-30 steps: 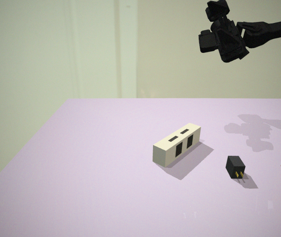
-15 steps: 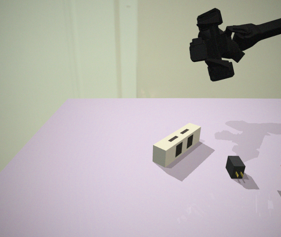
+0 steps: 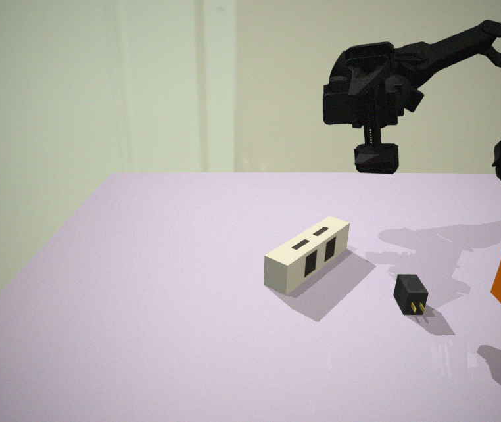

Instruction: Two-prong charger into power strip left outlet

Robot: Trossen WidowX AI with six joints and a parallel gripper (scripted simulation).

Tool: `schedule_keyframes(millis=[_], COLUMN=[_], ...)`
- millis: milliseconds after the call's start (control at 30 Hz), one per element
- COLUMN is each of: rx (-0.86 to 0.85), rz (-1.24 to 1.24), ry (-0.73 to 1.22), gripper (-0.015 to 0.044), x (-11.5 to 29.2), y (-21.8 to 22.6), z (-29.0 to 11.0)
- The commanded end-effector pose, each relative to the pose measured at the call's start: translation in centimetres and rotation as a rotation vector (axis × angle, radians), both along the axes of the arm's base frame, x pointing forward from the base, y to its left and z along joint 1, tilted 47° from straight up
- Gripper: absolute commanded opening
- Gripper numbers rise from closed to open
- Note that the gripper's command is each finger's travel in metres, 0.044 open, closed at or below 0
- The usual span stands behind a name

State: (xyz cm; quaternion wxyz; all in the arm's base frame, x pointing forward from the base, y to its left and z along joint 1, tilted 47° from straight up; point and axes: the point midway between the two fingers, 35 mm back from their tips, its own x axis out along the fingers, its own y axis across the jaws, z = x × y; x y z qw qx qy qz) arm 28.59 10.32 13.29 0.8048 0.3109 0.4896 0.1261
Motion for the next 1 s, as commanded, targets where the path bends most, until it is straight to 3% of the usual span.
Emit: schedule_keyframes(millis=[0,500,967], rx=[-0.128,-0.598,-1.002], rz=[0.057,0.373,0.798], ry=[0.019,0.121,0.245], gripper=[0.0440,0.0440,0.0440], x=[-0.3,-2.5,-5.3], y=[-0.3,-2.1,-4.6], z=[-2.2,-9.2,-13.4])
